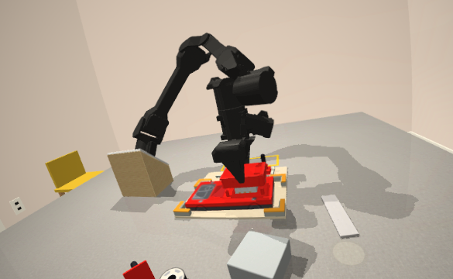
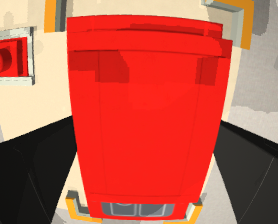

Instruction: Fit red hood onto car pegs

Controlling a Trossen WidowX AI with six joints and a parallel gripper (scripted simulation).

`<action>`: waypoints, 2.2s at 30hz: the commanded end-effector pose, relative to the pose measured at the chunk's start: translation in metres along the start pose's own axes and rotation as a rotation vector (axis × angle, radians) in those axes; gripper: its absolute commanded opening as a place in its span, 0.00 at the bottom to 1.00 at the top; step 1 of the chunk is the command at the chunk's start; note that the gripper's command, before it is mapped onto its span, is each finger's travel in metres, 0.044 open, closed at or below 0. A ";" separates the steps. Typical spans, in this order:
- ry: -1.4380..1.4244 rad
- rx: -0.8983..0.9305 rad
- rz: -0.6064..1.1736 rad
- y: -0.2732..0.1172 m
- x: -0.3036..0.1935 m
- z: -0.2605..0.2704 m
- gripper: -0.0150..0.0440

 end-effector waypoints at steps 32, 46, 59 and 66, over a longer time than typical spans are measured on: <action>0.006 0.004 -0.004 0.004 -0.001 0.001 0.25; 0.006 0.004 -0.004 0.011 -0.001 0.001 0.25; 0.006 0.004 -0.005 0.015 -0.001 0.001 0.25; 0.006 0.003 -0.004 0.012 -0.001 0.001 0.25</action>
Point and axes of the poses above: the point midway between the two fingers, 35 mm back from their tips, its own y axis out along the fingers, its own z axis across the jaws, x = y × z, the point moved 6 cm from there along -y, back along the fingers, and after that the axes turned 5 degrees about -y, right-handed, at the moved point
